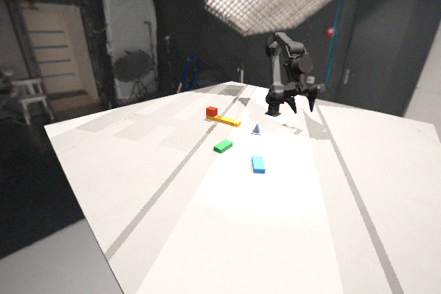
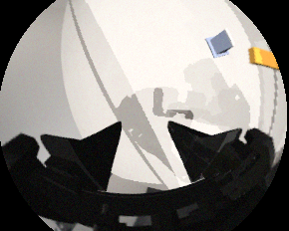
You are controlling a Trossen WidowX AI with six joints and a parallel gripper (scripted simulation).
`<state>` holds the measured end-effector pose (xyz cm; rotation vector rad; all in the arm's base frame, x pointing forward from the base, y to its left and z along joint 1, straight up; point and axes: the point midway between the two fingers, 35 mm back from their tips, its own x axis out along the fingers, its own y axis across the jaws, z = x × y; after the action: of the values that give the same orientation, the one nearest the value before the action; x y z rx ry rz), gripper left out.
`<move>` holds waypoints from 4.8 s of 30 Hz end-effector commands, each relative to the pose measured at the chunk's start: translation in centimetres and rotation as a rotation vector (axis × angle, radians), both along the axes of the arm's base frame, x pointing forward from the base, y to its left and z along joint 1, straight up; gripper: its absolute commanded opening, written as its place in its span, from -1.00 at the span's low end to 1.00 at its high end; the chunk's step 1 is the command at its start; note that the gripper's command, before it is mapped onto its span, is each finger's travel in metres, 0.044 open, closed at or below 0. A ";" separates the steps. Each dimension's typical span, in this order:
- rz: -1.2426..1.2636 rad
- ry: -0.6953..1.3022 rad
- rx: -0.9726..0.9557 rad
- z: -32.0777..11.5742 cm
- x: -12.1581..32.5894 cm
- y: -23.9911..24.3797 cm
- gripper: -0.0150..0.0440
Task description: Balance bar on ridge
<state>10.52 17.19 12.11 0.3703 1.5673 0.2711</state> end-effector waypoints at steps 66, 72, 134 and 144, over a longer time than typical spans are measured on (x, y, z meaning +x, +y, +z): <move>1.085 -0.401 -0.357 2.7 14.8 -16.7 0.58; 1.199 -0.400 -0.367 2.8 15.2 -18.6 0.58; 1.761 -0.378 -0.315 -6.0 15.3 -28.8 0.58; 1.761 -0.378 -0.315 -7.4 15.3 -28.8 0.58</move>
<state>25.87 -11.61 5.29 -1.3451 1.1193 1.2876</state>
